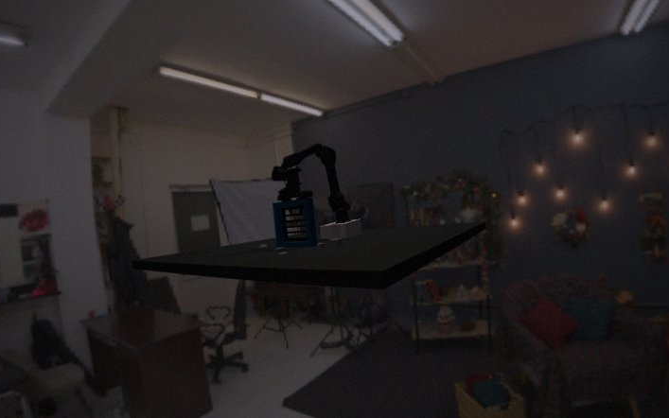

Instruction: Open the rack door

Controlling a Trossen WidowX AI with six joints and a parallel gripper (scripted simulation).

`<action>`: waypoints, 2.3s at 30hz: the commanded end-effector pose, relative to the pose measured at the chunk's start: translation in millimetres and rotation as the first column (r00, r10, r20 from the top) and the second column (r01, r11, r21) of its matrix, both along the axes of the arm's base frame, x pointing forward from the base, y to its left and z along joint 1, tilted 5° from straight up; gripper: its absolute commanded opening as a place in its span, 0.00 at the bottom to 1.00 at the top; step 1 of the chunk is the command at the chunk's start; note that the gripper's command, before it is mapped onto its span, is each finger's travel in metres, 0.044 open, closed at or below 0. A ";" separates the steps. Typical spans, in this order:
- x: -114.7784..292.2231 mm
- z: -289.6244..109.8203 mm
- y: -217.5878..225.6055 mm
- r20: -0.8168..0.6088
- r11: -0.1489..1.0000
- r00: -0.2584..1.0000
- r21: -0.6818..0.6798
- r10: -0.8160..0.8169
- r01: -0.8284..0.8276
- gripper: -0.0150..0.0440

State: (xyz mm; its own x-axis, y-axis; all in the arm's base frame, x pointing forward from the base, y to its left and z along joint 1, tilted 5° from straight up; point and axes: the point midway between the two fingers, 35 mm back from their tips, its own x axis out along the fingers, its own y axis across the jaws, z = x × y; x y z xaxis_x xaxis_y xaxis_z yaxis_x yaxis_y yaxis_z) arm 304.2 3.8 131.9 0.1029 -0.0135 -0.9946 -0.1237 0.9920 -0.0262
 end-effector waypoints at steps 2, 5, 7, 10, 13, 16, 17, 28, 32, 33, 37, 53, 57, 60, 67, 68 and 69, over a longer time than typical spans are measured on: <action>0.0 -2.5 -0.9 0.001 1.000 1.000 -0.005 0.004 -0.004 0.66; 0.0 -2.5 -0.9 0.001 1.000 1.000 -0.005 0.004 -0.004 0.53; 0.0 -2.5 -0.9 0.001 1.000 1.000 -0.005 0.004 -0.004 0.47; 0.0 -2.5 -0.9 0.001 1.000 1.000 -0.005 0.004 -0.004 0.44; 0.0 -2.5 -0.9 0.001 1.000 1.000 -0.005 0.004 -0.004 0.41; 0.0 -2.5 -0.9 0.001 1.000 1.000 -0.005 0.004 -0.004 0.37; 0.0 -2.5 -0.9 0.001 1.000 1.000 -0.005 0.004 -0.004 0.36; 0.0 -2.5 -0.9 0.001 1.000 1.000 -0.002 -0.028 0.028 0.29; 0.0 -2.5 -0.9 0.002 0.977 0.977 0.018 -0.213 0.213 0.29; 0.0 -2.5 -0.9 0.002 0.965 0.965 0.023 -0.261 0.261 0.29; 0.0 -2.5 -0.9 -0.002 0.895 0.896 0.044 -0.444 0.444 0.29; 0.0 -2.6 -0.9 -0.053 0.315 0.321 0.106 -0.945 0.943 0.29; 0.0 -2.6 -0.9 -0.072 0.123 0.131 0.114 -0.989 0.986 0.29; 0.0 -2.6 -0.9 -0.087 -0.025 -0.015 0.117 -0.996 0.993 0.29; 0.0 -2.6 -0.9 -0.119 -0.330 -0.316 0.117 -0.941 0.937 0.29; 0.0 -2.6 -0.9 -0.120 -0.337 -0.324 0.117 -0.939 0.934 0.29; 0.0 -2.6 -0.9 -0.120 -0.337 -0.324 0.117 -0.939 0.934 0.29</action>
